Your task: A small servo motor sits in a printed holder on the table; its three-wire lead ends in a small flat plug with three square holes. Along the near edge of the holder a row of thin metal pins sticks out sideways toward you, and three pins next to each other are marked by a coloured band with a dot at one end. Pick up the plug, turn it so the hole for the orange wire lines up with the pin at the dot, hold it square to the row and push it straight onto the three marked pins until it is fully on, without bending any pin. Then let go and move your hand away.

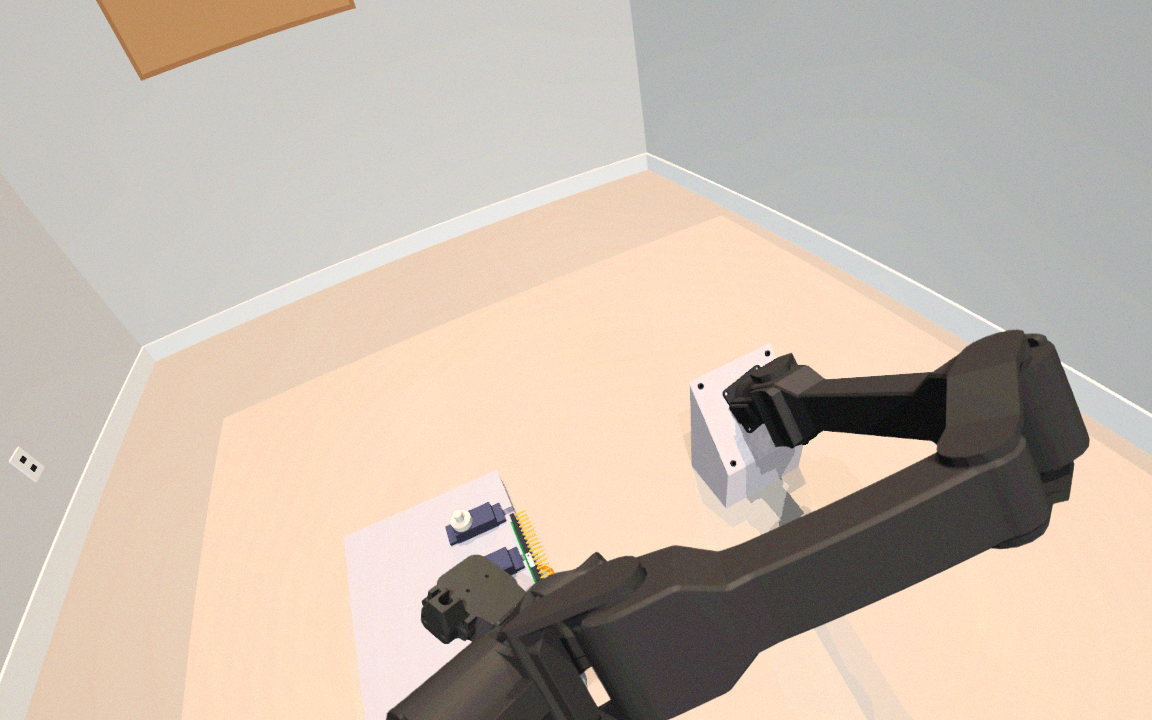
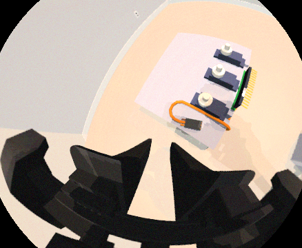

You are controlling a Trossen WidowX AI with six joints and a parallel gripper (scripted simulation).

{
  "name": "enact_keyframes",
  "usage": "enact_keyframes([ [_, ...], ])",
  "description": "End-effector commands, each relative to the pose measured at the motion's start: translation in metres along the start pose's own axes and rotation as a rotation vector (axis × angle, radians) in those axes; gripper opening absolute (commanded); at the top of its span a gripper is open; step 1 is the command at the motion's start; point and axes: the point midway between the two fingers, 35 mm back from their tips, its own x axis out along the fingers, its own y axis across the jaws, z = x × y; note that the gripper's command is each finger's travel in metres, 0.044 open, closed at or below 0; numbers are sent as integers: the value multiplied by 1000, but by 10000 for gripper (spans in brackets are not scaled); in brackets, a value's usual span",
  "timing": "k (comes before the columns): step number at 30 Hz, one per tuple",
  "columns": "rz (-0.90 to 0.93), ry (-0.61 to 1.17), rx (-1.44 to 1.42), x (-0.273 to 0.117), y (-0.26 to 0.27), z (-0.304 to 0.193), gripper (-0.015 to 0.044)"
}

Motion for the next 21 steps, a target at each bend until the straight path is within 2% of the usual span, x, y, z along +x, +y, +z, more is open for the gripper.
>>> enact_keyframes([
  [1,-46,19,137,6,-1,3,115],
  [21,-284,45,754,32,-17,18,115],
])
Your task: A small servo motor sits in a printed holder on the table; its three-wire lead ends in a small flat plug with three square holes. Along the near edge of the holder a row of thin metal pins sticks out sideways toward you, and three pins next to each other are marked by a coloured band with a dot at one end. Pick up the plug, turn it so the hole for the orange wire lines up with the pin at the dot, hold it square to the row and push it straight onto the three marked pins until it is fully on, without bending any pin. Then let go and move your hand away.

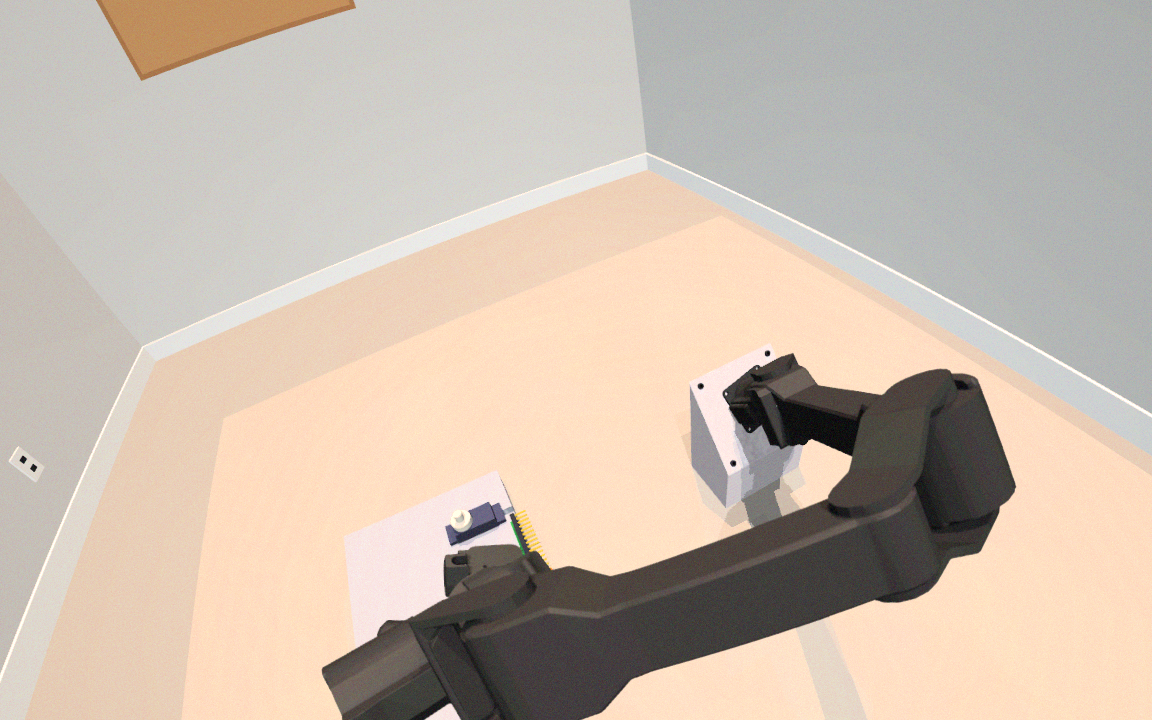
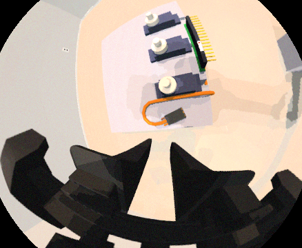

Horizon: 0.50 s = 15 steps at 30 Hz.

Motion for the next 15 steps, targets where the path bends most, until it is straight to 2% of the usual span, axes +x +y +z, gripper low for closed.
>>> enact_keyframes([
  [1,-46,2,143,4,2,3,115],
  [15,-198,-29,594,19,3,16,115],
])
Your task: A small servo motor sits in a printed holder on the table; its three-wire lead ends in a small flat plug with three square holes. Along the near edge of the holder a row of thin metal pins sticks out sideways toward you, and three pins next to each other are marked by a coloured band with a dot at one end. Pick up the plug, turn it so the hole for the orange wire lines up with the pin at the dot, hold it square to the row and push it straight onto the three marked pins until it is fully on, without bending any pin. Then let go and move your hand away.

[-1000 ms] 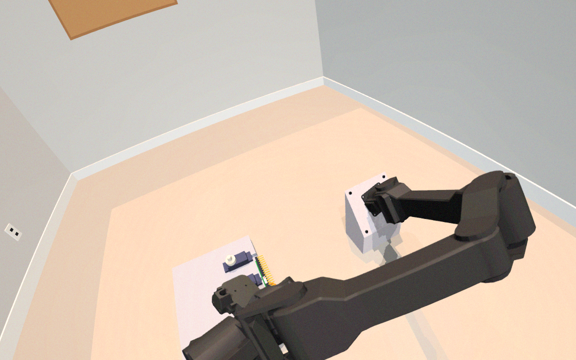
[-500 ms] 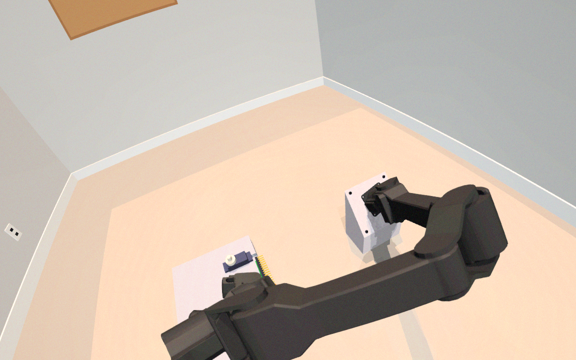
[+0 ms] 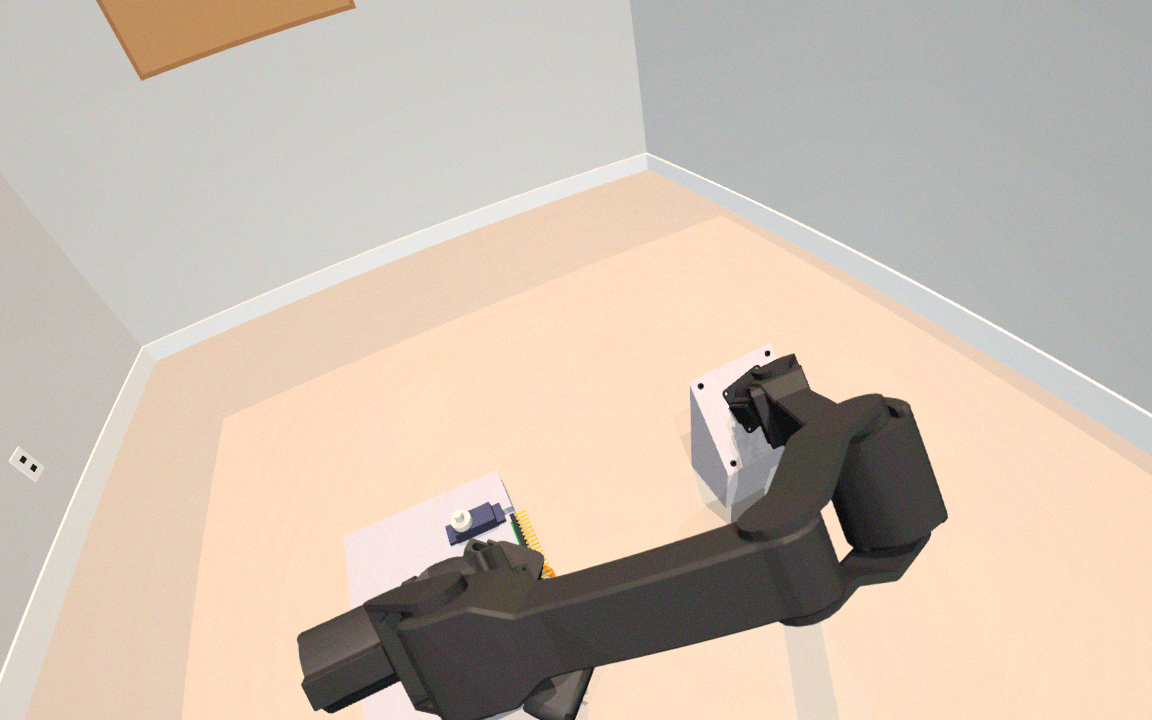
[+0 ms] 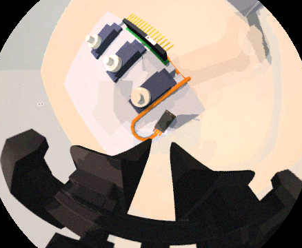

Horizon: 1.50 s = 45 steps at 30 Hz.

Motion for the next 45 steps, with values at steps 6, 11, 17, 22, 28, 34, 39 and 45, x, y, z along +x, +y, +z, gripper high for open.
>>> enact_keyframes([
  [6,-93,-27,312,7,7,4,115],
  [11,-126,-43,427,10,9,6,115],
  [17,-126,-43,427,12,9,6,115],
  [22,-126,-42,427,34,6,7,115],
  [28,-126,-42,427,37,6,7,115],
  [34,-127,-42,427,45,5,7,115],
  [39,-127,-42,427,50,4,7,115],
  [45,-127,-42,427,50,4,7,16],
])
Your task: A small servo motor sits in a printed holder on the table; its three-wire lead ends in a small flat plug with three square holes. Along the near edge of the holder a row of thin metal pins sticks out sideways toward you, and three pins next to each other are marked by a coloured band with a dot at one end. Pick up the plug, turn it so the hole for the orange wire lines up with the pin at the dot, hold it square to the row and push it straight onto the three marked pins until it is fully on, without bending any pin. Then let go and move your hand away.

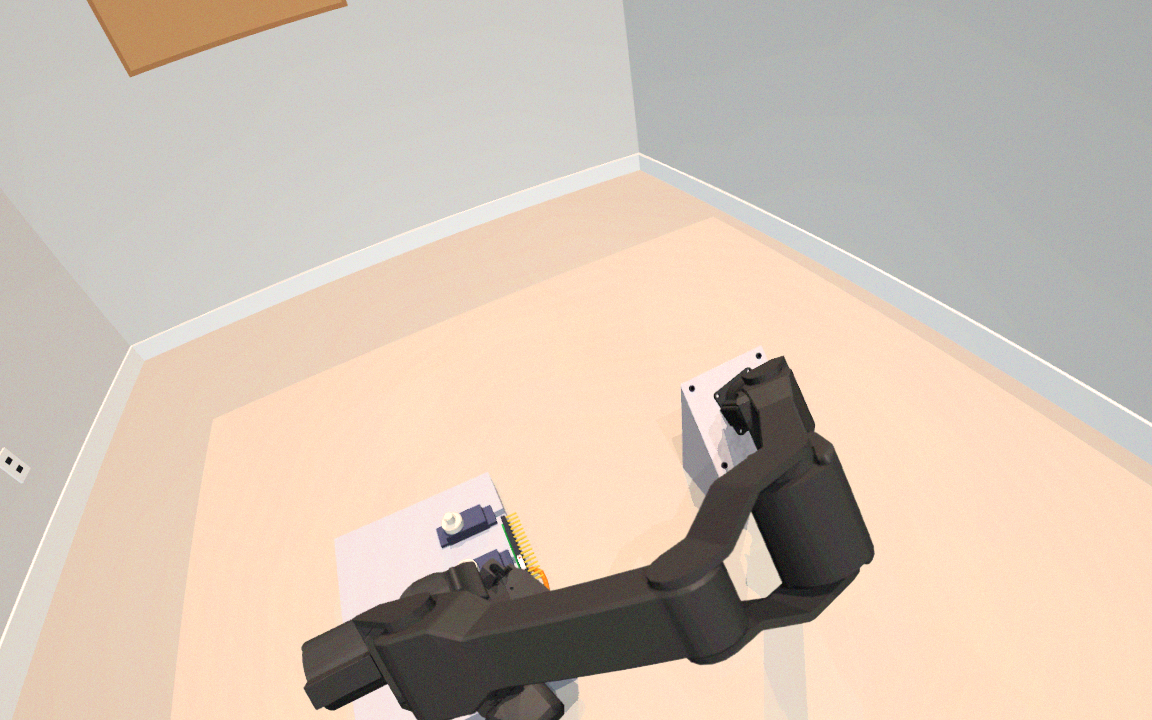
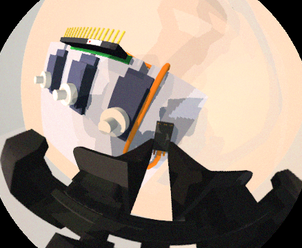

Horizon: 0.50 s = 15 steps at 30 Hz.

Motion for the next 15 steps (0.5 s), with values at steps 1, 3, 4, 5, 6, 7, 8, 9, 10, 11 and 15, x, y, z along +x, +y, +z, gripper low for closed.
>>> enact_keyframes([
  [1,-2,-2,7,2,0,1,10],
  [3,-2,-2,7,1,0,1,0],
  [4,-2,-2,7,-1,0,1,0],
  [5,-1,-2,7,-4,0,1,0],
  [6,-1,-2,7,-8,1,0,0],
  [7,0,-3,7,-13,1,0,0],
  [8,0,-3,7,-19,1,0,0],
  [9,0,-3,7,-25,1,0,0],
  [10,1,-3,7,-32,1,0,0],
  [11,1,-3,7,-39,1,0,0],
  [15,0,-3,7,-57,1,1,0],
])
